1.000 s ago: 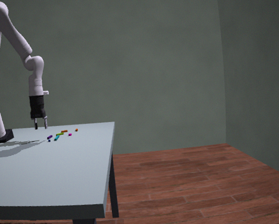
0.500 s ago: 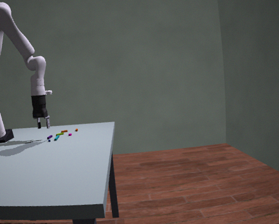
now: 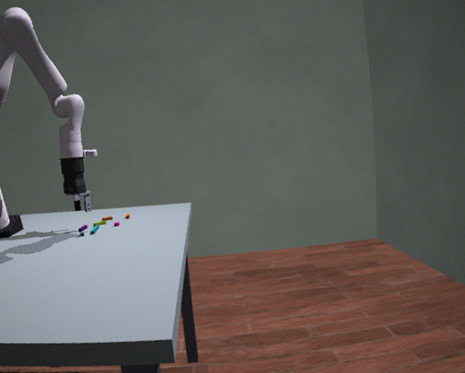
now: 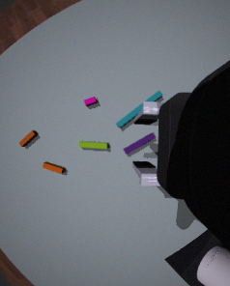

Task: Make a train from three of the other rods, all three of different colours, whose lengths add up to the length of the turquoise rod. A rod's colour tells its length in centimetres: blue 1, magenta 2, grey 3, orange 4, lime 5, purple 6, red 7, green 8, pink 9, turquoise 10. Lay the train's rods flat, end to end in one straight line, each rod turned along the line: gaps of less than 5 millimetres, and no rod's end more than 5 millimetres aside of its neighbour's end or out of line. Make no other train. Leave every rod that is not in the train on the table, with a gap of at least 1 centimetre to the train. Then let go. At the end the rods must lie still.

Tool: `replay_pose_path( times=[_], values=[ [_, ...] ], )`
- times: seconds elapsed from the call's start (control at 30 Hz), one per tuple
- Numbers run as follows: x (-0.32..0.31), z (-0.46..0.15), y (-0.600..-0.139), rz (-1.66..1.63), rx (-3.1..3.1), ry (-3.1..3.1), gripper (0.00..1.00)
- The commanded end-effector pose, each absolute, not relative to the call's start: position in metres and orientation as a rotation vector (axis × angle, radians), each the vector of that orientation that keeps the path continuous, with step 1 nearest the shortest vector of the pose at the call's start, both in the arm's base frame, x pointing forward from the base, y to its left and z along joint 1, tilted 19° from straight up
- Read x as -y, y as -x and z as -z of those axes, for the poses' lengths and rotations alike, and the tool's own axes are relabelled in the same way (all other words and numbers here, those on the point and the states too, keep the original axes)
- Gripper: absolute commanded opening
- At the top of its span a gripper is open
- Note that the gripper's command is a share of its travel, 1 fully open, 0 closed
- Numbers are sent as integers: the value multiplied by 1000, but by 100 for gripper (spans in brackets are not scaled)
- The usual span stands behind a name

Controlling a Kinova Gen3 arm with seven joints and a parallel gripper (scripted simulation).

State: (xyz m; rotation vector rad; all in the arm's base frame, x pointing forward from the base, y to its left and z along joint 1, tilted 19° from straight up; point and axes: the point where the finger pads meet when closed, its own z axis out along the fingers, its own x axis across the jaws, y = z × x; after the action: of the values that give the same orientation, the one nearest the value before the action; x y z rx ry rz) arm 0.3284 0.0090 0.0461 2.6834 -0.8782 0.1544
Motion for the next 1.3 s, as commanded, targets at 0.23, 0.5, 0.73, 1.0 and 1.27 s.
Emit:
replay_pose_path(
  times=[0.23,0.5,0.73,1.0,1.27],
  values=[
    [-32,-39,-336,-194,1088,-2613,100],
    [-35,-38,-337,-202,1128,-2597,100],
    [-35,-38,-337,-202,1129,-2597,100],
    [-35,-38,-337,-202,1129,-2597,100],
    [-35,-38,-337,-202,1129,-2597,100]
  ],
)
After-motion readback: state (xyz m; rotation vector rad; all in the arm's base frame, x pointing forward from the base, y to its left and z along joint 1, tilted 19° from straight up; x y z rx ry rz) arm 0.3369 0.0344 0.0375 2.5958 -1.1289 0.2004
